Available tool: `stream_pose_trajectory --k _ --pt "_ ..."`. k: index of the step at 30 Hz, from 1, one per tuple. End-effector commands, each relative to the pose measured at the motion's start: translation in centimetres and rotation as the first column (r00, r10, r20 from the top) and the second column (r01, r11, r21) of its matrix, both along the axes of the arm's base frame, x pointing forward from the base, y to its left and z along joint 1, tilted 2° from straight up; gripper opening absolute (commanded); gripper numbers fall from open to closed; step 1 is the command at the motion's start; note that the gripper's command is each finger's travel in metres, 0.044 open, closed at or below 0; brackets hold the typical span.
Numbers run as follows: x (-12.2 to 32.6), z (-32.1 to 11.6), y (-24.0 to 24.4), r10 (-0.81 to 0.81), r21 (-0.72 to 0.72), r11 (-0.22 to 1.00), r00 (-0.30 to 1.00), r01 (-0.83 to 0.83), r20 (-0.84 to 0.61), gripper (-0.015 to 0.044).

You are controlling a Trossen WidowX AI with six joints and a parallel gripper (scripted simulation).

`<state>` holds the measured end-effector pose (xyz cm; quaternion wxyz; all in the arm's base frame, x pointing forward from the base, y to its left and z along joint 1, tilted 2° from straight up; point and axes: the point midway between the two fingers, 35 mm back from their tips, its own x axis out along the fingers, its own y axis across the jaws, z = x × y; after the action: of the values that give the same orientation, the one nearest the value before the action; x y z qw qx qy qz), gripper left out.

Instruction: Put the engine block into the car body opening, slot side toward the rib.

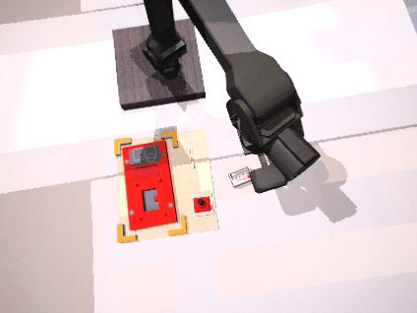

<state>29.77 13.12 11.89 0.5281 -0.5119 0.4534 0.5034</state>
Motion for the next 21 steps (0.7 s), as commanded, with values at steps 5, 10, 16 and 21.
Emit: stream_pose_trajectory --k 5,10,16,21 --pt "2.0 -0.4 -2.9 0.1 -0.061 0.993 0.995 -0.101 -0.008 0.044" --pt "2.3 -2.8 -2.8 0.1 -0.061 0.993 0.995 -0.101 -0.008 0.044" --pt "2.4 -4.4 -2.8 0.1 -0.061 0.993 0.995 -0.101 -0.009 0.044" --pt "2.5 -5.5 -2.9 0.1 -0.061 0.993 0.995 -0.101 -0.009 0.044"
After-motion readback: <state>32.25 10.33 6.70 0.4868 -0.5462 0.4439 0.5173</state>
